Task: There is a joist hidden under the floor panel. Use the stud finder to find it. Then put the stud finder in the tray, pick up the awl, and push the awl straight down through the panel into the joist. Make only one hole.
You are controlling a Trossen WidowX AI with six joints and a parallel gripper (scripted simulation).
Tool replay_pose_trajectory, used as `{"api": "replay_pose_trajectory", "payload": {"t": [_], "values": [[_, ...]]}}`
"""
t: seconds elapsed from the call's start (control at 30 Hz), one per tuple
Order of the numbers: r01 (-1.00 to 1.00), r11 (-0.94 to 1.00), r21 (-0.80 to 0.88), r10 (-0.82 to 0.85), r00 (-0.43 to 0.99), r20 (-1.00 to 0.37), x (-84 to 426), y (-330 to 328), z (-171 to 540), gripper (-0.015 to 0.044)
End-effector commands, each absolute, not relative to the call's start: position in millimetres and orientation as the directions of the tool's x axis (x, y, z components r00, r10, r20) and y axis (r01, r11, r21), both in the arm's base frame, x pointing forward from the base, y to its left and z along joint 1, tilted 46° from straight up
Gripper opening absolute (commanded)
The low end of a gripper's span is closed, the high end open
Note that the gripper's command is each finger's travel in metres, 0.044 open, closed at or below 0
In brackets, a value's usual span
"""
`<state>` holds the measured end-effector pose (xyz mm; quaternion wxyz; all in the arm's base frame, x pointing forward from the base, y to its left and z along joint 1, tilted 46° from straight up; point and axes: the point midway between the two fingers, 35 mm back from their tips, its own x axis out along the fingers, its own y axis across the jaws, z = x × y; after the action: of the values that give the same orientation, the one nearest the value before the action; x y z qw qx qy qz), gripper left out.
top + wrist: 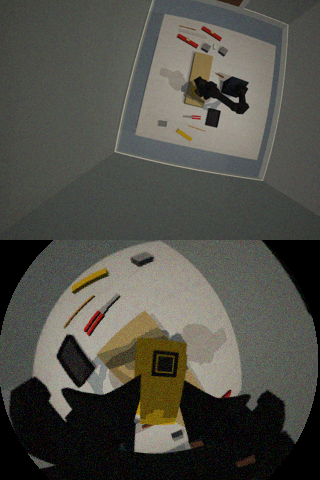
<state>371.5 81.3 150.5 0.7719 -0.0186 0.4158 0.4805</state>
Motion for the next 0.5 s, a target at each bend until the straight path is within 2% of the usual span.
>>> {"api": "replay_pose_trajectory", "payload": {"t": [0.0, 0.47], "values": [[-0.792, 0.504, 0.345, 0.738, 0.188, -0.648, 359.3, 98.3, 164.7, 0.0000], [-0.912, 0.344, 0.224, 0.783, 0.147, -0.605, 299.4, 156.7, 209.8, 0.0000]]}}
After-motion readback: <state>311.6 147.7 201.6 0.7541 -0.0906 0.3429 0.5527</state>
